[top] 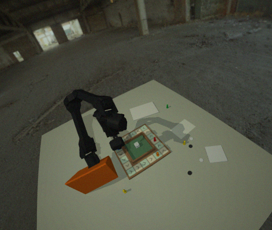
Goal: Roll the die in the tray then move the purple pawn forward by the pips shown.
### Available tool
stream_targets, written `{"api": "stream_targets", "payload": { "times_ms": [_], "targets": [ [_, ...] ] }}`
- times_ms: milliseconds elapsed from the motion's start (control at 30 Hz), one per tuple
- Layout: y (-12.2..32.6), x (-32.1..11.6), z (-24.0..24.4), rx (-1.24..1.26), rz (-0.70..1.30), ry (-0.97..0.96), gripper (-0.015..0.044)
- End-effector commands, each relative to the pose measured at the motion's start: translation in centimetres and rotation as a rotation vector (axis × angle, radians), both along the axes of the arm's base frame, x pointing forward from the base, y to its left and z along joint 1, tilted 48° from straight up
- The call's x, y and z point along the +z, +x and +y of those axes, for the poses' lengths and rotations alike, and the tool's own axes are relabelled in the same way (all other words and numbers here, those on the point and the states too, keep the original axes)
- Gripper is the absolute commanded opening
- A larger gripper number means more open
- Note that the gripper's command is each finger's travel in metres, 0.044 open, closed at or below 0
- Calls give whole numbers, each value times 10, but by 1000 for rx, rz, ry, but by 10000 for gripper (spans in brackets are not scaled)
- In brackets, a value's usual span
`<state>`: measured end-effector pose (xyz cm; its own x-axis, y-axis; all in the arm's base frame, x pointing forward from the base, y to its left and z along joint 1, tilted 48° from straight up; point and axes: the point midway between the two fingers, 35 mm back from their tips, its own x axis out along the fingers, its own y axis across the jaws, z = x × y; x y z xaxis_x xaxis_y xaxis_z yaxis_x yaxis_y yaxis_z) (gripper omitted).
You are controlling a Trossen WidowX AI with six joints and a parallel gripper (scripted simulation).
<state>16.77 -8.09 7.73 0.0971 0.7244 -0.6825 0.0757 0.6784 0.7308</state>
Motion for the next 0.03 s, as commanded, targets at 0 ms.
{"api": "stream_targets", "payload": {
  "times_ms": [0],
  "targets": [
    [2,1,4,5,1,-2,440]
  ]
}}
